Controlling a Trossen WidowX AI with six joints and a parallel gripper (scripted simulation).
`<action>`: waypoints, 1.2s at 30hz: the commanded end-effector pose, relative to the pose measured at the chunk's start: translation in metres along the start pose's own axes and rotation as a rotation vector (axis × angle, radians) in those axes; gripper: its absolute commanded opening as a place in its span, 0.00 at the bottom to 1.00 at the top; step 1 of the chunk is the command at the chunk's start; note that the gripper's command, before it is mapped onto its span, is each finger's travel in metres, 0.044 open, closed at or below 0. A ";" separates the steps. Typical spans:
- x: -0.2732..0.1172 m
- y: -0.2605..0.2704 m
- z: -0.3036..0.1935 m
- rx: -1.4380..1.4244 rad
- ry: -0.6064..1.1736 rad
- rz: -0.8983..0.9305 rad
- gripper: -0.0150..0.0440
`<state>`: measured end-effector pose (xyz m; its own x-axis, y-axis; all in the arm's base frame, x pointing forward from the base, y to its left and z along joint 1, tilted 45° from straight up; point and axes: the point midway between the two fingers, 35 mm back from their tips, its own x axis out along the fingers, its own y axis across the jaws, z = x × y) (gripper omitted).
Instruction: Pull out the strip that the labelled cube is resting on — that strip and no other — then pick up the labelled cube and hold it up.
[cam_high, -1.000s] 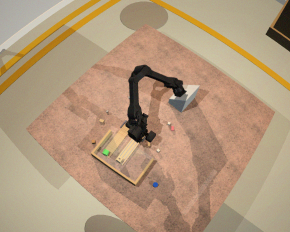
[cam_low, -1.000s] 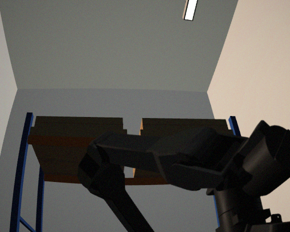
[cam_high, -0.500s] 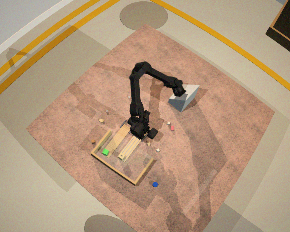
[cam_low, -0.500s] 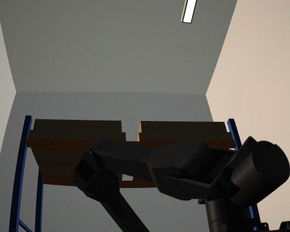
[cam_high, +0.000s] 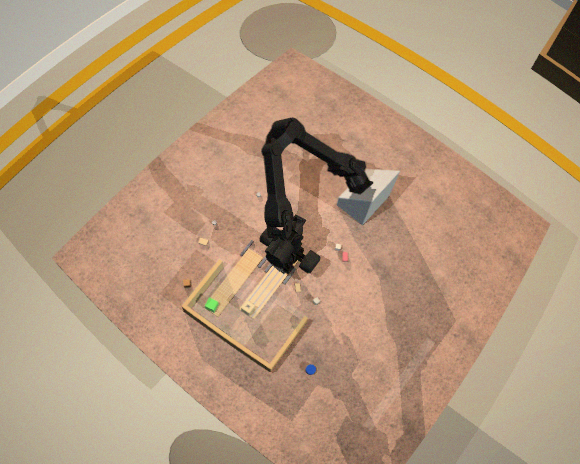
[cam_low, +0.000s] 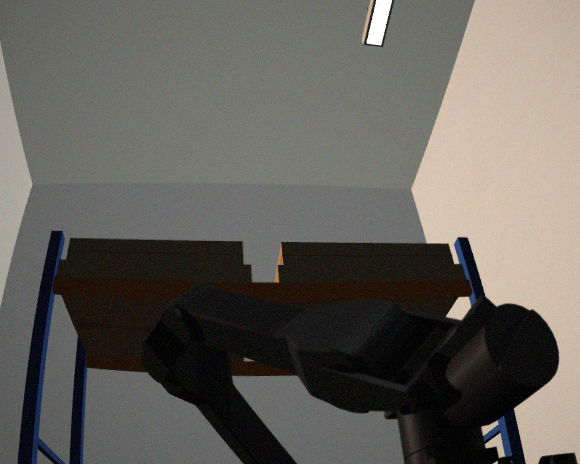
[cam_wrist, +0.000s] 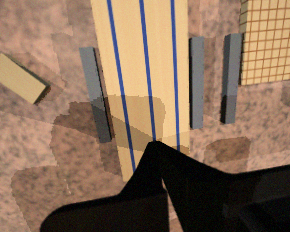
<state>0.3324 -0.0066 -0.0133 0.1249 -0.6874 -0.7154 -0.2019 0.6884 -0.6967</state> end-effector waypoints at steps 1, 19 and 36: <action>0.004 0.000 -0.012 0.000 0.016 -0.001 0.25; 0.004 0.000 -0.038 -0.001 0.017 -0.001 0.25; 0.003 0.000 -0.065 -0.002 0.018 -0.001 0.25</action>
<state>0.2805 -0.0190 -0.0099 0.1256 -0.6885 -0.7143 -0.2027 0.6870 -0.6978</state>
